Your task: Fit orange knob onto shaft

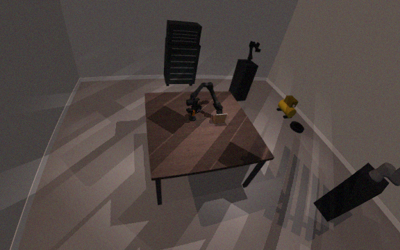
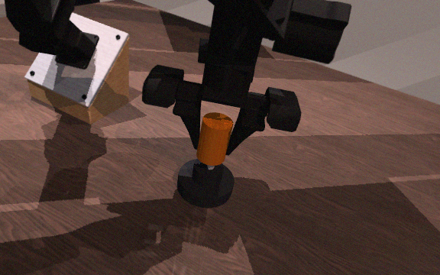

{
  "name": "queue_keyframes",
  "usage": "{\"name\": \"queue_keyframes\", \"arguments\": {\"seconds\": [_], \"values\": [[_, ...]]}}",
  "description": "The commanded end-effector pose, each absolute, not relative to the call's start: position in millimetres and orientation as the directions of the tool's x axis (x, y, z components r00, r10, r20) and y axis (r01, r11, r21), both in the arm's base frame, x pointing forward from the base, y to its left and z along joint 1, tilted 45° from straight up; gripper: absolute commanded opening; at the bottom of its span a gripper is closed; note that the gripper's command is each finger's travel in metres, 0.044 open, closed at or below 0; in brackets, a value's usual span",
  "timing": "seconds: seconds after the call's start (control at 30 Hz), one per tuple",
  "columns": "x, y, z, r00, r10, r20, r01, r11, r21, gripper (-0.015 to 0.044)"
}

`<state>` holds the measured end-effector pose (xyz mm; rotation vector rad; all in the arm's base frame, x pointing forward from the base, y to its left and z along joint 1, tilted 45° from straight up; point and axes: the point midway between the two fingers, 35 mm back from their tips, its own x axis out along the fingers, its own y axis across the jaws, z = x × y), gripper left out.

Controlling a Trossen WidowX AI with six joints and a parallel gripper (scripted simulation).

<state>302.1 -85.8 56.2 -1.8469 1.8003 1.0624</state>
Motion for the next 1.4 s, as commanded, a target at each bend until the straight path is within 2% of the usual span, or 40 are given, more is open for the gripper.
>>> {"name": "queue_keyframes", "arguments": {"seconds": [0.0,1.37], "values": [[304.6,-84.5,57.7,-0.087,-0.699,-0.71,-0.908,0.349,-0.232,0.0],[304.2,-86.8,55.9,-0.087,-0.699,-0.71,-0.89,0.375,-0.261,0.0]]}}
